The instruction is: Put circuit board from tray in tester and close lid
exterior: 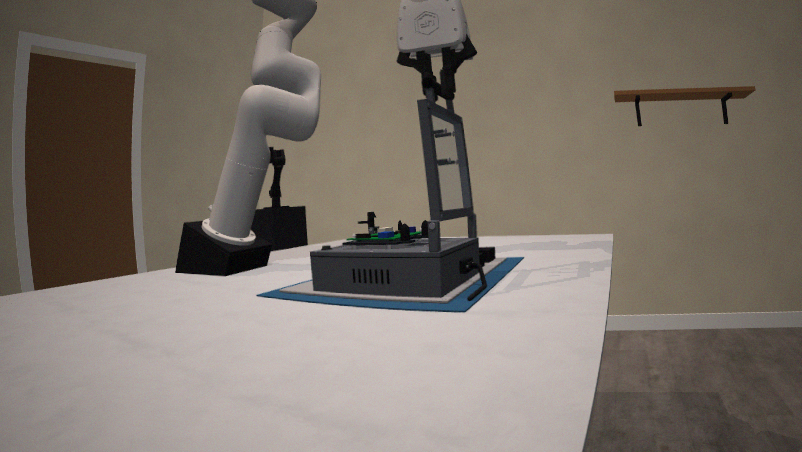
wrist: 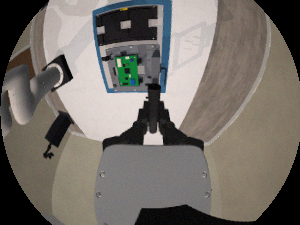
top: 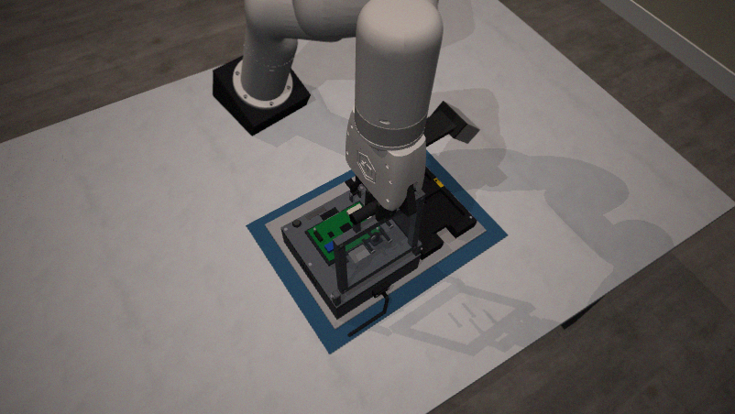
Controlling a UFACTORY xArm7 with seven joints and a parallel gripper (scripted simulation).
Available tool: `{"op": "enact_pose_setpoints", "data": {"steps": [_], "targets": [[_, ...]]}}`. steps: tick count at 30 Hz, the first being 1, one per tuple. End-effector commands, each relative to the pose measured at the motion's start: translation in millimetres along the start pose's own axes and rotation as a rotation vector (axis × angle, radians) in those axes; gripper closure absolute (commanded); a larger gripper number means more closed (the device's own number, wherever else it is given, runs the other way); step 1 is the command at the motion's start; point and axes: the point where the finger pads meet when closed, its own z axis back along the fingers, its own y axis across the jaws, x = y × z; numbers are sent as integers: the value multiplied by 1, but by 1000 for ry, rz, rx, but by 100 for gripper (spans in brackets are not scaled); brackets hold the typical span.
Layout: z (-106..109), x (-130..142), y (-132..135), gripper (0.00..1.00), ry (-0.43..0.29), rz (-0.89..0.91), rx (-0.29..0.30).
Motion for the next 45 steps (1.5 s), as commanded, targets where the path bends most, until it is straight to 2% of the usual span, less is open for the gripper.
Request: {"op": "enact_pose_setpoints", "data": {"steps": [1,26,45], "targets": [[2,0,-5,100,-1,0,5],[-6,0,-43,100,-1,0,5],[-20,0,-76,100,-1,0,5]]}}
